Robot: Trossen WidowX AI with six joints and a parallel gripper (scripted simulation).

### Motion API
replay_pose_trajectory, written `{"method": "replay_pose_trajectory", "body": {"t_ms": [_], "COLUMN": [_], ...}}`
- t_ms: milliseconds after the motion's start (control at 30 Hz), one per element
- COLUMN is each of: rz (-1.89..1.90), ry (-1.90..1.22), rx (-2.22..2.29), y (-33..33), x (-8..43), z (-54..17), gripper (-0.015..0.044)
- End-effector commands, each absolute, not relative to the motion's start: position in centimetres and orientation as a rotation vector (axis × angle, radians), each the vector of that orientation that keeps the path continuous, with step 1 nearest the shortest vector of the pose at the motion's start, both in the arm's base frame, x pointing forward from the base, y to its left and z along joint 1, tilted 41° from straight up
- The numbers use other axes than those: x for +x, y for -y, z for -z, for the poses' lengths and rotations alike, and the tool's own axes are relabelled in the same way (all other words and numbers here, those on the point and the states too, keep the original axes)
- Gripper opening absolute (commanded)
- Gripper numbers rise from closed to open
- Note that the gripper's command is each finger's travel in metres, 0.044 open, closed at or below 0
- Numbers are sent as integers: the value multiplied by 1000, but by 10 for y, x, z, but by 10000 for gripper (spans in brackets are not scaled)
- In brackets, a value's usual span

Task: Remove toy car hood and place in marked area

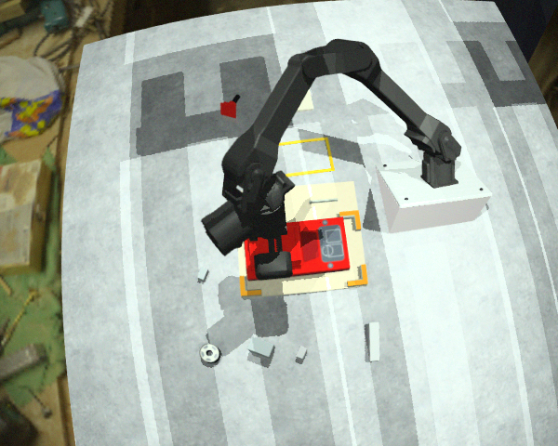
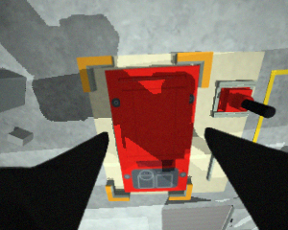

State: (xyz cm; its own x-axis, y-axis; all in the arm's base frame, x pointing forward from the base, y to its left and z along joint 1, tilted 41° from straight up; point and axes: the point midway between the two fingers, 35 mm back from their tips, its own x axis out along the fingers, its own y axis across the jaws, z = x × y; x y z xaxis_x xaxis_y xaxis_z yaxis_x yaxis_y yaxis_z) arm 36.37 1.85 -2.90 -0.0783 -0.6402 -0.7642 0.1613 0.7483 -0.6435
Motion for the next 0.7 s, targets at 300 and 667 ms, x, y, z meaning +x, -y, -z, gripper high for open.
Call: {"method": "replay_pose_trajectory", "body": {"t_ms": [300,667], "rz": [692,692], "ry": [-1517,-1517], "rx": [-417,-417], "y": [-13,-9], "x": [362,361], "z": [35,41], "gripper": [440,440]}}
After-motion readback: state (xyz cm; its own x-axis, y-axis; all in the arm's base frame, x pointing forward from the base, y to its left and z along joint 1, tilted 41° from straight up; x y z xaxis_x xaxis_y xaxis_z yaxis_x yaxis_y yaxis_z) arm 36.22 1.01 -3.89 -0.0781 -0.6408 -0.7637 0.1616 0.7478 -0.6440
